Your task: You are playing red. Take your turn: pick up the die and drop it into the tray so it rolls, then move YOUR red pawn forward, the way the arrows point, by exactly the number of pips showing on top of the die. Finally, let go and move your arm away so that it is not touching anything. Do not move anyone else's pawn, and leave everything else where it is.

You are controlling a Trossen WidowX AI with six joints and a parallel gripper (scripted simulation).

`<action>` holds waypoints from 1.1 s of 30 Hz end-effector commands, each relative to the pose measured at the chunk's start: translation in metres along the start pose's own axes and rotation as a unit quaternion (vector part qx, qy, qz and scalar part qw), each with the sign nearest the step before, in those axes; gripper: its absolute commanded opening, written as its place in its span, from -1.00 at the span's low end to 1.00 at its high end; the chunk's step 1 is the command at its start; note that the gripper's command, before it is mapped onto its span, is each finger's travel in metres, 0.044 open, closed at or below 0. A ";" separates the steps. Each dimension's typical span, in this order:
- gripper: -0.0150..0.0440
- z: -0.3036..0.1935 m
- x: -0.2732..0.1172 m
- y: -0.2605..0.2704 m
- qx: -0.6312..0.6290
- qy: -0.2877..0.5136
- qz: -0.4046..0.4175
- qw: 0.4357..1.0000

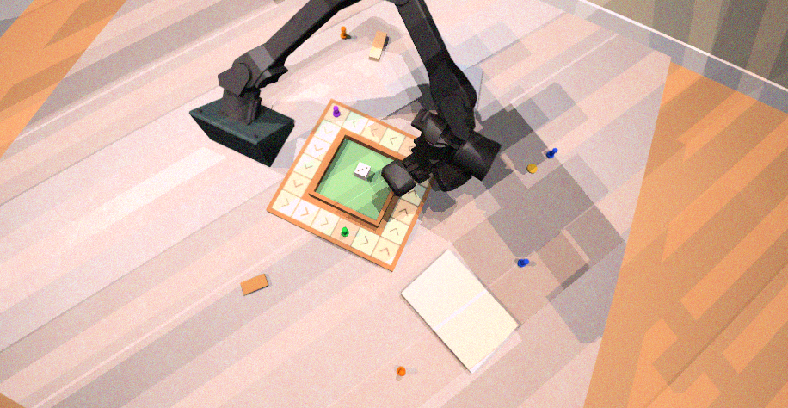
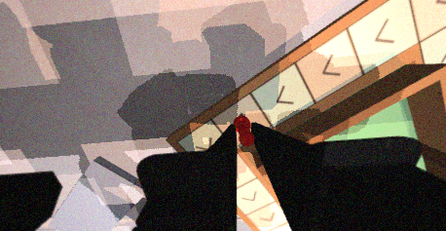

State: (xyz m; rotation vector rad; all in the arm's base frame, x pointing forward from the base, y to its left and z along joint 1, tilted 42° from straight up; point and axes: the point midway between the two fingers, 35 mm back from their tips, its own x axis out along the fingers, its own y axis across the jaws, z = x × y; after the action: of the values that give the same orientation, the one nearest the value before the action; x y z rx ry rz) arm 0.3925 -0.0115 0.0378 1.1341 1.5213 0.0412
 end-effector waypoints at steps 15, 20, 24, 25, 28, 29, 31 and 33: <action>1.00 0.000 -0.052 -0.003 0.001 0.000 0.000 1.000; 1.00 -0.029 -0.093 -0.066 -0.074 -0.010 -0.015 0.997; 1.00 -0.067 -0.118 -0.113 -0.140 -0.008 -0.020 0.990; 1.00 -0.077 -0.122 -0.122 -0.155 -0.006 -0.020 0.988; 1.00 -0.105 -0.130 -0.144 -0.197 -0.002 -0.017 0.980; 1.00 -0.115 -0.131 -0.150 -0.211 0.000 -0.015 0.977; 1.00 -0.076 -0.125 -0.124 -0.160 -0.012 -0.019 0.987; 1.00 -0.076 -0.125 -0.124 -0.160 -0.012 -0.019 0.987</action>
State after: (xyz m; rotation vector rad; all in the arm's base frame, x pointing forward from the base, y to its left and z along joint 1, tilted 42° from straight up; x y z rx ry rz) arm 0.2328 -0.1198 0.0812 0.8539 1.4541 0.2259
